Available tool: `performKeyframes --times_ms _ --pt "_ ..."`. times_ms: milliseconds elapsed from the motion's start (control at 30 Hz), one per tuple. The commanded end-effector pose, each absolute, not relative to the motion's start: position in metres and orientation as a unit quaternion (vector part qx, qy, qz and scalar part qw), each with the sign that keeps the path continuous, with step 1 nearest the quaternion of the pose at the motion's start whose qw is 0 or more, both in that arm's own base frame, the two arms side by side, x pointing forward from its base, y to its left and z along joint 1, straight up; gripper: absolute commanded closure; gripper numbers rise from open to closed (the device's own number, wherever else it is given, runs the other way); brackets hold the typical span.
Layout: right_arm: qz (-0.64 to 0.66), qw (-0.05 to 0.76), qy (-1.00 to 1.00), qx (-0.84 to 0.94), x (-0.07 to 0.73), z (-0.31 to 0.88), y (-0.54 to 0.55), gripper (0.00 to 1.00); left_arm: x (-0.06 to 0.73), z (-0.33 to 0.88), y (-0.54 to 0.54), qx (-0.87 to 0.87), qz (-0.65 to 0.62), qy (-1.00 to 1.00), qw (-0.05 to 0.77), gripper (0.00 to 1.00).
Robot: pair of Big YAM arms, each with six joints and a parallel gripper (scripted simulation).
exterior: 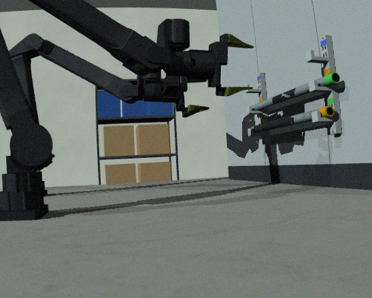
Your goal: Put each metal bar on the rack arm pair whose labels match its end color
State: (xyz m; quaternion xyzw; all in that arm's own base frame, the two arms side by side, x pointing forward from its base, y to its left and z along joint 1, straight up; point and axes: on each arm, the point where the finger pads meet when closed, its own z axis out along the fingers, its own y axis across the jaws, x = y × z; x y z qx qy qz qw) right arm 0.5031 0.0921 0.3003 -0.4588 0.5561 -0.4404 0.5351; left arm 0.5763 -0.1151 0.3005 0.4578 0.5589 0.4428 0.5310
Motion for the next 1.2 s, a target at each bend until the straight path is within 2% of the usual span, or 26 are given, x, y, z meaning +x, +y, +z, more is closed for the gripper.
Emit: performKeyframes --times_ms 0,400,1167 --pt "-0.460 0.537 0.533 -0.465 0.505 0.309 0.099 0.00 0.581 0.309 -0.124 0.462 0.462 0.536 0.535 0.00" --pt "-0.497 0.503 0.497 -0.503 0.503 0.289 0.111 0.00 0.588 0.289 -0.138 0.500 0.500 0.500 0.500 0.00" --pt "-0.498 0.505 0.496 -0.501 0.504 0.292 0.111 0.00 0.588 0.292 -0.139 0.497 0.501 0.499 0.503 0.00"
